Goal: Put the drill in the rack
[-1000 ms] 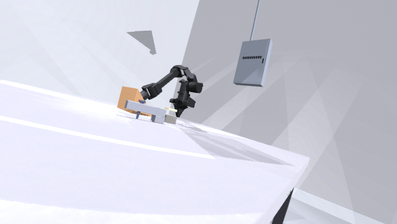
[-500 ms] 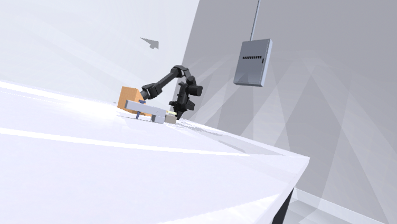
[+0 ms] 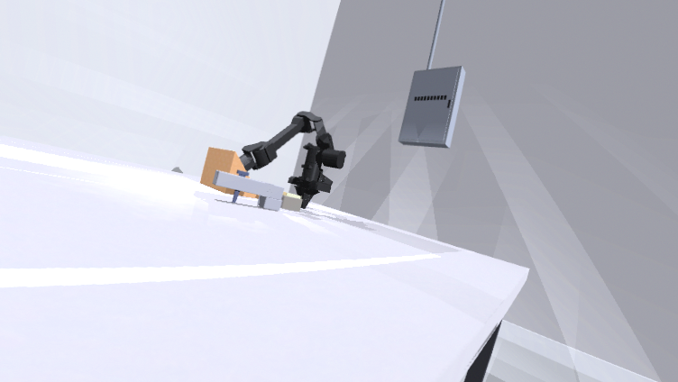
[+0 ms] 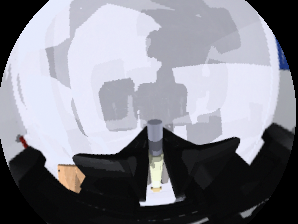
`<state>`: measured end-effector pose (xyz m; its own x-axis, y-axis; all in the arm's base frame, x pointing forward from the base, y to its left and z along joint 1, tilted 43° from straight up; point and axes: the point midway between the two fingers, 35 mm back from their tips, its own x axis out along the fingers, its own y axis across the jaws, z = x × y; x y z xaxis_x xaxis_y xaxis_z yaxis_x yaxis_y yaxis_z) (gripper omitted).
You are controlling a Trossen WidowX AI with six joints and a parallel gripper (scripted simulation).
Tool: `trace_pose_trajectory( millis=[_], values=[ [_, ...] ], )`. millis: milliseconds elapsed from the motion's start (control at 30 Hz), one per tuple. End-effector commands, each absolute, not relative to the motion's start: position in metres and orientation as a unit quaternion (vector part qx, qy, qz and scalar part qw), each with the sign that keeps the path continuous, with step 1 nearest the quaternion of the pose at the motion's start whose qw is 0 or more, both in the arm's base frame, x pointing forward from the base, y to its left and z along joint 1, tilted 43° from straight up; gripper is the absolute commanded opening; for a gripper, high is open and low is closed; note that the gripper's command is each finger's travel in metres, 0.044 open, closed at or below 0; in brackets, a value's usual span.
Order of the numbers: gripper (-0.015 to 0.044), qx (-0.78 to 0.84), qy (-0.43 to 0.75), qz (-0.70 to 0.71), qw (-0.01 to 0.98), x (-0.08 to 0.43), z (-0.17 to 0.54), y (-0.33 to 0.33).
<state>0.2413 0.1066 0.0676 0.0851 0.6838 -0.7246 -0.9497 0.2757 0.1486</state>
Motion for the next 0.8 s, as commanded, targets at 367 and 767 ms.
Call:
trace_pose_trajectory(
  millis=[367,767],
  values=[
    [0.0,-0.188,0.361,0.575,0.71,0.2385,0.0592,0.1112],
    [0.0,-0.188,0.361,0.575,0.71,0.238,0.0587,0.1108]
  ],
)
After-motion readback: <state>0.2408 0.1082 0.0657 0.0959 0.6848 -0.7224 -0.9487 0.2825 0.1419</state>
